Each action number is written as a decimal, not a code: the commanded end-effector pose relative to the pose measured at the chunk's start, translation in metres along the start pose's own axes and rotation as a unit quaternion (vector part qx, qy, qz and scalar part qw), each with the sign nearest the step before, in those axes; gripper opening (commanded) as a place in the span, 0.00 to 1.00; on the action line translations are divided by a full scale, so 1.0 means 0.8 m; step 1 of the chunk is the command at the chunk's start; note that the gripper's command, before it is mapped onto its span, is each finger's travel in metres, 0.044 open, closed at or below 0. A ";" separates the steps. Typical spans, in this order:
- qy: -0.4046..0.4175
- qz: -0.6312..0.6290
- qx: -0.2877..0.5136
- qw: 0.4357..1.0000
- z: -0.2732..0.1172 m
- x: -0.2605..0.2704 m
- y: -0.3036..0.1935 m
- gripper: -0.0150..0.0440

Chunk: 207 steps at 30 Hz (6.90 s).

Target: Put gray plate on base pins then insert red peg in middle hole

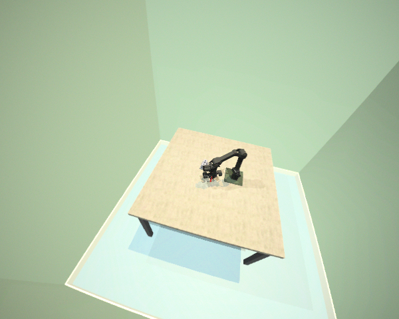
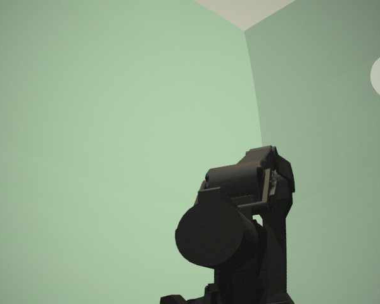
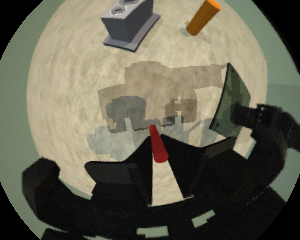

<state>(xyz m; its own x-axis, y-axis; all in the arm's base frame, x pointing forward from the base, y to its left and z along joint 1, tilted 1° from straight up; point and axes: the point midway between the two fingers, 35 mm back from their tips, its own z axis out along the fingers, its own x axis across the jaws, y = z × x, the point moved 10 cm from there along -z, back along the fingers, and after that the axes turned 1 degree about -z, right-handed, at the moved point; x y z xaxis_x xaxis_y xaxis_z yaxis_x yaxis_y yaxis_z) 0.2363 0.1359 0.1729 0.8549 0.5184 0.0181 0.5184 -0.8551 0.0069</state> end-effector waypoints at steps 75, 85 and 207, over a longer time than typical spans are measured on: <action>0.002 -0.002 -0.007 1.000 -0.095 0.035 0.141 0.25; 0.002 -0.001 -0.008 1.000 -0.095 0.033 0.179 0.25; 0.001 0.005 -0.009 1.000 -0.072 0.009 0.267 0.25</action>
<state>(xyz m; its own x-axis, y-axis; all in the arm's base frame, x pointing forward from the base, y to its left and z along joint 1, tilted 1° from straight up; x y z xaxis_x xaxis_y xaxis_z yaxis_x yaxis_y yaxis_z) 0.3509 -0.0433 0.2332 0.8605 0.5090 0.0201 0.5086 -0.8607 0.0242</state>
